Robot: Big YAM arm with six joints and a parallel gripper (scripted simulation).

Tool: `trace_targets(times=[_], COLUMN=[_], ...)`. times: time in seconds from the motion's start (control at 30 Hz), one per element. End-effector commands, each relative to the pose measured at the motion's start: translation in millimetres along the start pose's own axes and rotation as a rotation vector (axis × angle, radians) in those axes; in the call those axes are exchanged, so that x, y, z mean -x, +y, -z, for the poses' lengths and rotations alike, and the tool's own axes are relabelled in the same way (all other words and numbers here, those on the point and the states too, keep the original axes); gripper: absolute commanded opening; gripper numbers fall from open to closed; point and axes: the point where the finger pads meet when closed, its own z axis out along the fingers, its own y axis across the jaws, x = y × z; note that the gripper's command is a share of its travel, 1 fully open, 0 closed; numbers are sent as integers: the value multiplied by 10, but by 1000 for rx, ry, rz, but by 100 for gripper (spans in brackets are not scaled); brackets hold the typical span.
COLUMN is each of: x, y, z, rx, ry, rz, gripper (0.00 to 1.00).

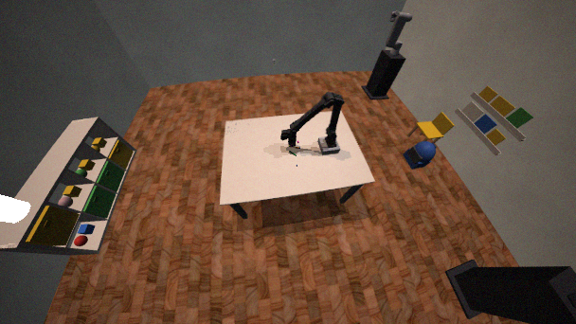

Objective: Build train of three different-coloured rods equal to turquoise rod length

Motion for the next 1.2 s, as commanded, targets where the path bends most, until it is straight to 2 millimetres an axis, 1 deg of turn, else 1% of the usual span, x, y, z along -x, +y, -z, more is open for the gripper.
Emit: trace_targets(times=[0.0,0.7,0.93,1.17], x=[151,158,31,7], y=[-17,-17,-40,-43], z=[16,-9,-119,-156], rx=[2,3,-1,-3], ry=[-13,-22,1,9], rz=[-3,-3,-2,-2], gripper=[4,4,4,4])
